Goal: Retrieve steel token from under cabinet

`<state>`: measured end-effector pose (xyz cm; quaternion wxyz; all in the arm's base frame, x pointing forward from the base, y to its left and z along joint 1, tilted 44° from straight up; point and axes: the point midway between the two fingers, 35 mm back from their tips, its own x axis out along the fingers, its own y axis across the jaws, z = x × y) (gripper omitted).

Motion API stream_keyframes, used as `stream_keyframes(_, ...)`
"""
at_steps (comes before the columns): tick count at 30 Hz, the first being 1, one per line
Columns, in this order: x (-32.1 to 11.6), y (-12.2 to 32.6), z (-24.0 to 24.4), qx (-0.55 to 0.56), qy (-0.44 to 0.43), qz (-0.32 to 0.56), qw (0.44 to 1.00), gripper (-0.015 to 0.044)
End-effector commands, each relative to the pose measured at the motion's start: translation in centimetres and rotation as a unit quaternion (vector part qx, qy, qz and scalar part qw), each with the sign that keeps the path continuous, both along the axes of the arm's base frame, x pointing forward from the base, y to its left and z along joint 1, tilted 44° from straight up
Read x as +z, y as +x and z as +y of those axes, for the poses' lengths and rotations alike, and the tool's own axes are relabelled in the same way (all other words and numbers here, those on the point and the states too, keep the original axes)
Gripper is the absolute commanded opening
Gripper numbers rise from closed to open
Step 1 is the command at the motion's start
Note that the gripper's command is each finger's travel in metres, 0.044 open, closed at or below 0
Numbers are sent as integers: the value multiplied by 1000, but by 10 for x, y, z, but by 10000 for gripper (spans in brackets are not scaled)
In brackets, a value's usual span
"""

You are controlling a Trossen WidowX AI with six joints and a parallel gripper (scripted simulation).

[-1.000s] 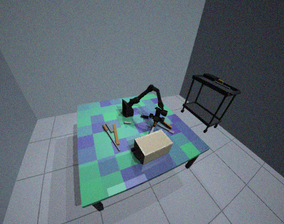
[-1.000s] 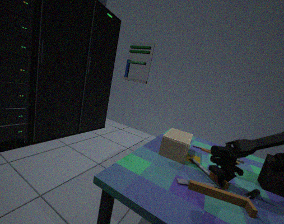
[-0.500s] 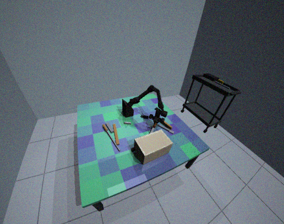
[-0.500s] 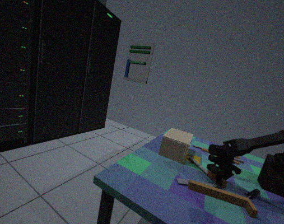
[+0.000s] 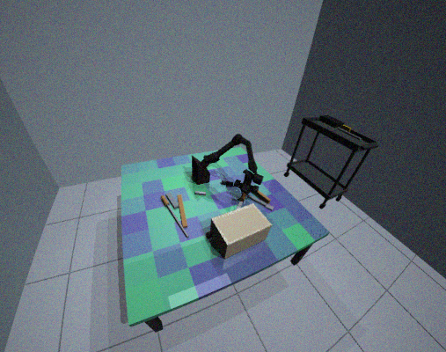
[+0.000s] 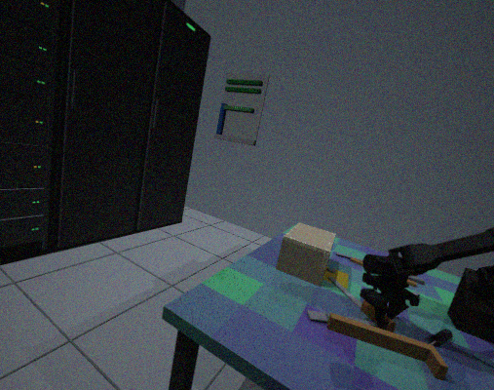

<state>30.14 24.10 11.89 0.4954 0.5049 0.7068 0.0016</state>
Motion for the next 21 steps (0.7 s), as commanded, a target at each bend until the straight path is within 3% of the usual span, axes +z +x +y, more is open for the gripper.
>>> stream_keyframes(1,0,0,0,-2,-1,-3,1000,253)
stream_keyframes(21,-9,-1,9,-11,-5,-8,1000,270)
